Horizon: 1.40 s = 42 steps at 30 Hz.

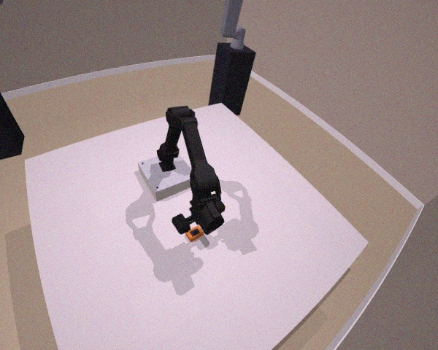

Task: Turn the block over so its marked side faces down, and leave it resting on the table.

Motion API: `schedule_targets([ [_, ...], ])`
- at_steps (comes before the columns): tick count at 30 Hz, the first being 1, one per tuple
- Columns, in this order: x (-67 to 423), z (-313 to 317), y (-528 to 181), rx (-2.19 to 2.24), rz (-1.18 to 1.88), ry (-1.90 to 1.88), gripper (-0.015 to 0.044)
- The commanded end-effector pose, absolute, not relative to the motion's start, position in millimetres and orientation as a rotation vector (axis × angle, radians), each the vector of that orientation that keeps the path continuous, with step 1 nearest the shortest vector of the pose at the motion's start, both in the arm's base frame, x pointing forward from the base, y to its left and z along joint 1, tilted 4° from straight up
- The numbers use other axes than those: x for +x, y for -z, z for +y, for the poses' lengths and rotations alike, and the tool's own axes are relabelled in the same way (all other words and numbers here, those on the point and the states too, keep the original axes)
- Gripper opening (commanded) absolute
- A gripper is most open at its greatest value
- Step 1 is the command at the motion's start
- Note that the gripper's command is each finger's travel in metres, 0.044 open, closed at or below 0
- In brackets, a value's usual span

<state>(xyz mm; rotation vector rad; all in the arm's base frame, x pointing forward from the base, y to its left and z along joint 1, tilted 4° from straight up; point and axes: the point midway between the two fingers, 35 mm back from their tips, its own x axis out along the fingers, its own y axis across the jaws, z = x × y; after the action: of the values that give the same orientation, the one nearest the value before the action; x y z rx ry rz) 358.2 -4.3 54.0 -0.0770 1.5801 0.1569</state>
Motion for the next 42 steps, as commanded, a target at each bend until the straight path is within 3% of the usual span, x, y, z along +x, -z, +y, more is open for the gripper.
schedule_targets([
  [1,355,-7,-33,-0.072,1.589,-0.137,0.044],
  [42,351,-5,26,-0.072,1.589,-0.138,0.044],
])
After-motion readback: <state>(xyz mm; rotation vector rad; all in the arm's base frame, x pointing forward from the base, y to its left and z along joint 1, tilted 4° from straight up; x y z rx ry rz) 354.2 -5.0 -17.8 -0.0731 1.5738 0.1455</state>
